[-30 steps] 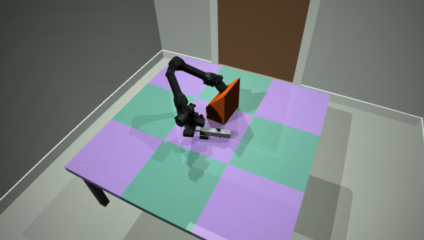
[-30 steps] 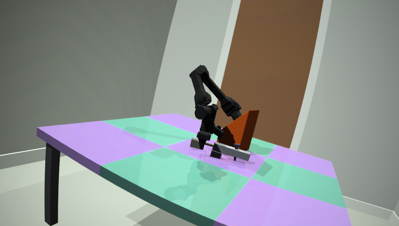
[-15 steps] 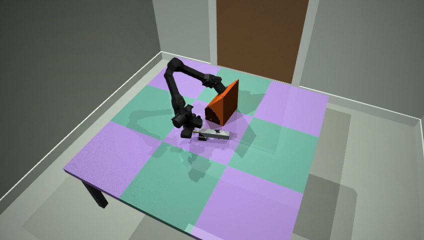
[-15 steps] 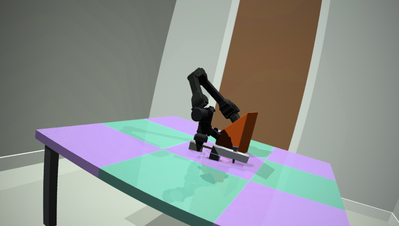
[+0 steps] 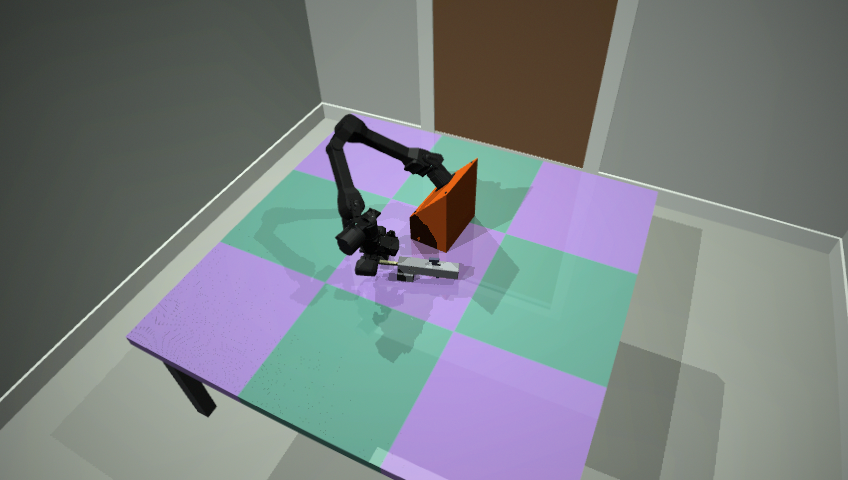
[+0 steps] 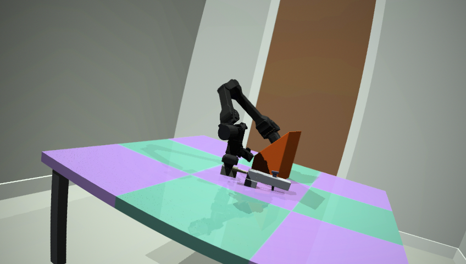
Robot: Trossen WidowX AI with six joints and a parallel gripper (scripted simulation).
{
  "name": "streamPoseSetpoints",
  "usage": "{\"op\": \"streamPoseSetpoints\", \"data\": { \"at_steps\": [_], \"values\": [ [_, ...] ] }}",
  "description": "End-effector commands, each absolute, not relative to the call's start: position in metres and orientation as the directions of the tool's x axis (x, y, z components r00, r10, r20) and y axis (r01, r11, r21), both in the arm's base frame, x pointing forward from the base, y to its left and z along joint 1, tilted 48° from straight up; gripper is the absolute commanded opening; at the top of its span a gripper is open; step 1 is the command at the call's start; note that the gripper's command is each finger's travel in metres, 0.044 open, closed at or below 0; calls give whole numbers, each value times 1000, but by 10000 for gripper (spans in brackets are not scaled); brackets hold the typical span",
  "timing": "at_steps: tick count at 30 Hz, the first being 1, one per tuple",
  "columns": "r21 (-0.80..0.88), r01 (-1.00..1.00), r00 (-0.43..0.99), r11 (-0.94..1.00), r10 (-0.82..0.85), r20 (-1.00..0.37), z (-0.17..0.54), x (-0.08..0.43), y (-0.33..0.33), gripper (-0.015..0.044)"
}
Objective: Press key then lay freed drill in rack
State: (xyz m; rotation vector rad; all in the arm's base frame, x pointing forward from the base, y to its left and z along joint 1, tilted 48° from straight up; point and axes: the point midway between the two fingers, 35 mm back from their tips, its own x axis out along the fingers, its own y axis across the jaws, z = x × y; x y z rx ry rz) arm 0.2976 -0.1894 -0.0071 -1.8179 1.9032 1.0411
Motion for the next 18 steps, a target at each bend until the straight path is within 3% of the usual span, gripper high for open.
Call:
{"op": "streamPoseSetpoints", "data": {
  "at_steps": [1,18],
  "values": [
    [278,-958,-139,-71,-734,-665,2,302,-194,0],
    [278,-958,-138,-71,-734,-664,19,308,-207,0]
  ]
}}
